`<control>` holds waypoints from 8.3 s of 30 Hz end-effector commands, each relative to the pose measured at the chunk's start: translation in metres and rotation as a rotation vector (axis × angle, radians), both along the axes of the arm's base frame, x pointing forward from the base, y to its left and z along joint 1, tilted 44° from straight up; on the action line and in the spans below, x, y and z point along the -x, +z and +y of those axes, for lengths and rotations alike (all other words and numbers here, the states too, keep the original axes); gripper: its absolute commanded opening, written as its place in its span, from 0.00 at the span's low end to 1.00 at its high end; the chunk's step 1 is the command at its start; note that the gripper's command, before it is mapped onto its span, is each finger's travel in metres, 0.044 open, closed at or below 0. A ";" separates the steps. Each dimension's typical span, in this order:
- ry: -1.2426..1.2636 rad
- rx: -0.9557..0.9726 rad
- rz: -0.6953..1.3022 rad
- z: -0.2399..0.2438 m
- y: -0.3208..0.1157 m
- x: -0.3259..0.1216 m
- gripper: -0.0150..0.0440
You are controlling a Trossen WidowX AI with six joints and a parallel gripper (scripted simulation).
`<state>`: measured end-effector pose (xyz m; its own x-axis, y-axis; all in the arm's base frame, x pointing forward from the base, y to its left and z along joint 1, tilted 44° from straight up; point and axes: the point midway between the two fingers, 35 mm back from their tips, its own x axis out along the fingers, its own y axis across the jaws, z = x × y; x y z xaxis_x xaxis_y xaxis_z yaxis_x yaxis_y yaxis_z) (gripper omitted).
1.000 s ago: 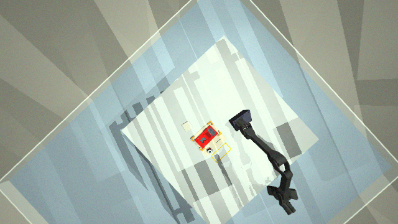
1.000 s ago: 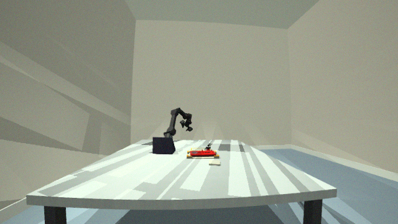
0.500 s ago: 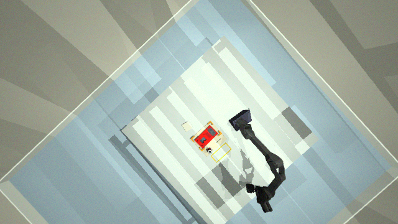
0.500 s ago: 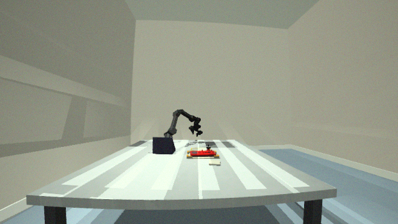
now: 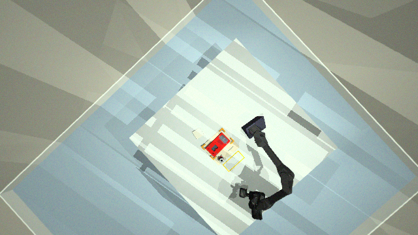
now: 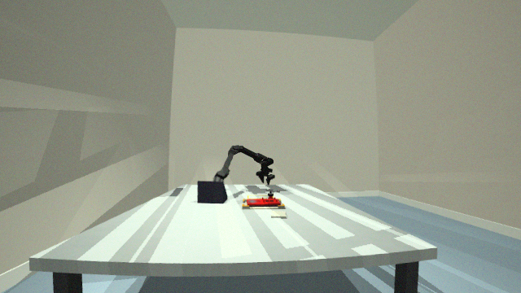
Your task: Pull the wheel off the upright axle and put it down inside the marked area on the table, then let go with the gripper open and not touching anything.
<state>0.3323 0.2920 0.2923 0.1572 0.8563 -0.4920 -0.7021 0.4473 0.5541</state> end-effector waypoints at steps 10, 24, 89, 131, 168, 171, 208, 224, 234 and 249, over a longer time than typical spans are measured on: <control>-0.186 0.187 0.232 -0.122 -0.106 -0.053 0.76; -0.343 0.219 0.550 -0.261 -0.188 -0.039 0.76; -0.362 0.196 0.596 -0.236 -0.247 -0.034 0.25; -0.362 0.196 0.601 -0.246 -0.237 -0.033 0.25; -0.362 0.195 0.604 -0.254 -0.229 -0.032 0.25; -0.362 0.195 0.605 -0.255 -0.228 -0.032 0.25; -0.367 0.191 0.616 -0.276 -0.203 -0.025 0.25; -0.365 0.194 0.614 -0.247 -0.170 0.005 0.25; -0.363 0.194 0.613 -0.230 -0.154 0.026 0.25; -0.361 0.192 0.612 -0.215 -0.147 0.043 0.25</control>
